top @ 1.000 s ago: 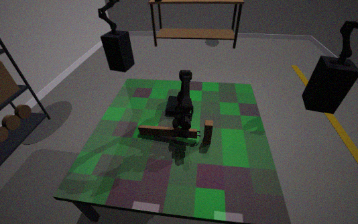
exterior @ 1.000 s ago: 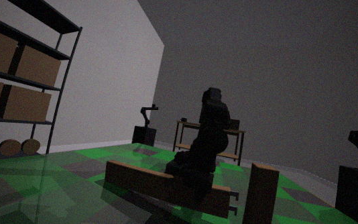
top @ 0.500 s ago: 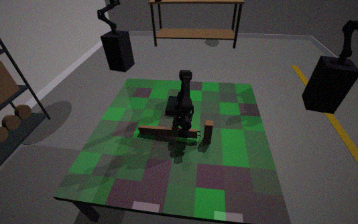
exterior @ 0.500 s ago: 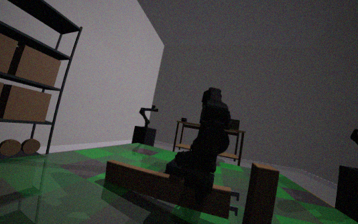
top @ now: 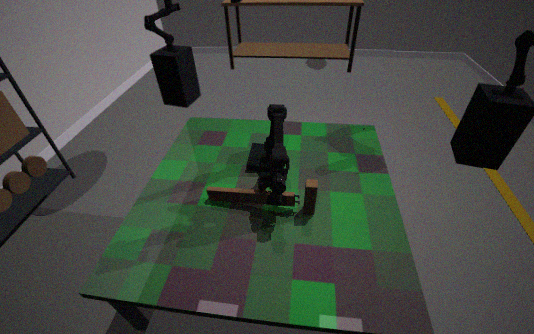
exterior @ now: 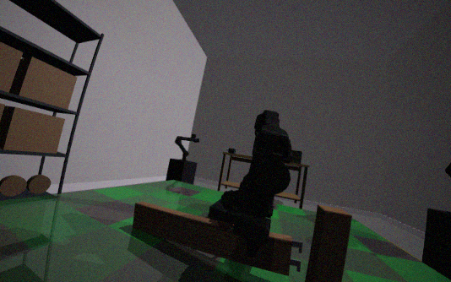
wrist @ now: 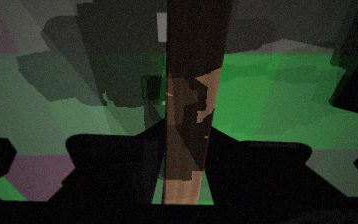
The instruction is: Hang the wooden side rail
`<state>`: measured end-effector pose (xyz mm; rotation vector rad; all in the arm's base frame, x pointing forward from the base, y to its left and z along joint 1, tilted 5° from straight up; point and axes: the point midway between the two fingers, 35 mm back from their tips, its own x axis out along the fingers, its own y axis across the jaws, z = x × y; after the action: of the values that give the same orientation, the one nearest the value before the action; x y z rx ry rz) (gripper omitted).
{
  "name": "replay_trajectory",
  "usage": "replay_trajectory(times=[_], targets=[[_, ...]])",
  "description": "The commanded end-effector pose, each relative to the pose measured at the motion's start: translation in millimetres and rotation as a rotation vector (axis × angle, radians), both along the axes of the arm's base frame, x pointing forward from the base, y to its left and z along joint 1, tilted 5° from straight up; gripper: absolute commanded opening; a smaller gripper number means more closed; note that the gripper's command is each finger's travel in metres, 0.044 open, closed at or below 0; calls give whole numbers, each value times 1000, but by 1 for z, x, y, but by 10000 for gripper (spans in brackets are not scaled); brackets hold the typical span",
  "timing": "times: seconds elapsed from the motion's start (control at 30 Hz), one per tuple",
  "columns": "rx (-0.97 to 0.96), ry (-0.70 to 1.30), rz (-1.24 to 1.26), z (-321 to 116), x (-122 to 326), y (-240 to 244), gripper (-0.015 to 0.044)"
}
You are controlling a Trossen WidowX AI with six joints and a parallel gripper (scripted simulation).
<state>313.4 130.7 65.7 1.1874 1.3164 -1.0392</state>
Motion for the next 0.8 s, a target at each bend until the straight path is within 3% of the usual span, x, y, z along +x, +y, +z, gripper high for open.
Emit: replay_trajectory(times=[0.0, 0.77], targets=[[1, -6, -3, 2, 1, 1, 0], [1, -6, -3, 1, 0, 3, 0]])
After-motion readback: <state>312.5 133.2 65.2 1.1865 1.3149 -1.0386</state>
